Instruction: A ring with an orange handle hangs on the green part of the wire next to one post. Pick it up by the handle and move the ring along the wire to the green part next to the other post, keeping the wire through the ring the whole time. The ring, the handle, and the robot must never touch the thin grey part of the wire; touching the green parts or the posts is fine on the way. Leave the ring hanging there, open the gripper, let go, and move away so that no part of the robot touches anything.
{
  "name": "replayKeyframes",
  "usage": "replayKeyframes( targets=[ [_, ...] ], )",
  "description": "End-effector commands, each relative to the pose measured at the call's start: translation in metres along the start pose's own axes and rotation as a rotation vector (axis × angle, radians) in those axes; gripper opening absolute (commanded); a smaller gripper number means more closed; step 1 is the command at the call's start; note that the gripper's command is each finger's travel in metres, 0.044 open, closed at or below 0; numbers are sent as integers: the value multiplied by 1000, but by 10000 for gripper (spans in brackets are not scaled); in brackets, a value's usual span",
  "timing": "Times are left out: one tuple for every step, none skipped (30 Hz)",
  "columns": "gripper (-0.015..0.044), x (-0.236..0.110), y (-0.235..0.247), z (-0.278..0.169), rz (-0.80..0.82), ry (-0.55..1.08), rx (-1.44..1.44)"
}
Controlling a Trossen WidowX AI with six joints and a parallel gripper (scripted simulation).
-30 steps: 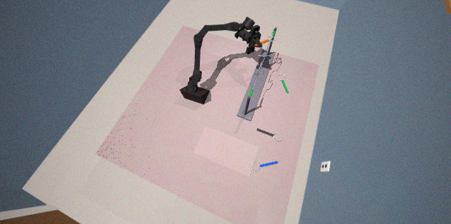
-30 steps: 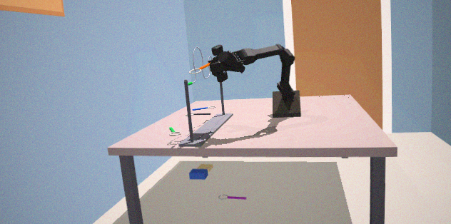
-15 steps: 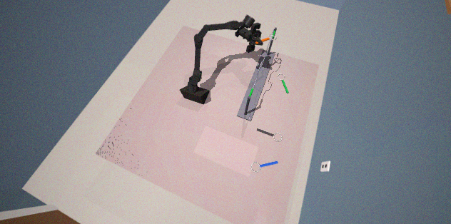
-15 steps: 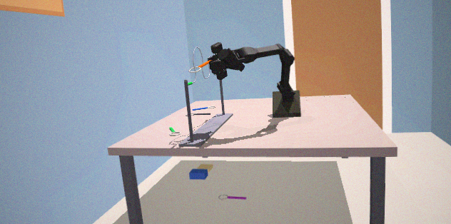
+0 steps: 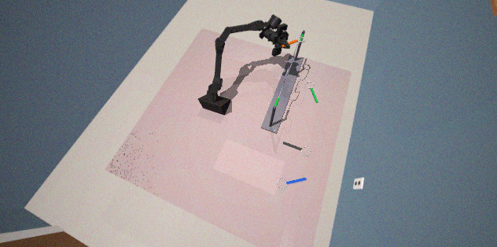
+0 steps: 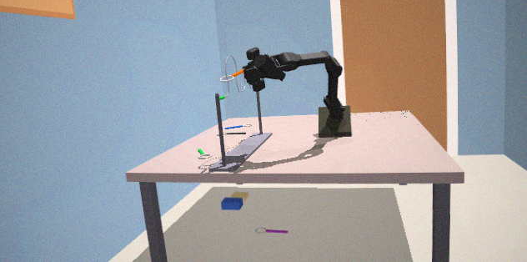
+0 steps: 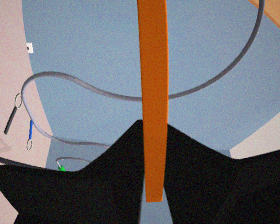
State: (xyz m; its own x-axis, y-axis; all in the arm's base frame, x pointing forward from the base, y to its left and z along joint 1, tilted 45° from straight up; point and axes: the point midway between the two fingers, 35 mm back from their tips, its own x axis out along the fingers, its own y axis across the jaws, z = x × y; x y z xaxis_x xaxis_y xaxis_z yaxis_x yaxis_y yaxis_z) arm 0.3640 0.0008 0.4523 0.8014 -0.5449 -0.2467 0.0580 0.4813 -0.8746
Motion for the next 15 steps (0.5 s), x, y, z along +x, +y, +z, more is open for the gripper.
replayKeyframes(
  targets=[
    [-150,-1,-2,1,19,-2,44],
    [-150,-1,-2,1,24,-2,52],
    [-150,-1,-1,1,29,-2,61],
    [-150,-1,-1,1,35,-2,70],
    [-150,-1,-1,1,40,-2,79],
    [-150,-1,-1,1,46,-2,89],
    [-150,-1,0,1,52,-2,98],
    [-150,-1,0,1,58,-2,109],
    [-150,-1,1,1,64,-2,119],
    [-150,-1,1,1,69,-2,128],
    [-150,-1,1,1,75,-2,139],
    [-150,-1,2,1,81,-2,149],
    [-150,-1,2,1,88,-2,159],
    [-150,-1,3,1,94,-2,169],
    [-150,-1,3,1,100,-2,180]
  ],
)
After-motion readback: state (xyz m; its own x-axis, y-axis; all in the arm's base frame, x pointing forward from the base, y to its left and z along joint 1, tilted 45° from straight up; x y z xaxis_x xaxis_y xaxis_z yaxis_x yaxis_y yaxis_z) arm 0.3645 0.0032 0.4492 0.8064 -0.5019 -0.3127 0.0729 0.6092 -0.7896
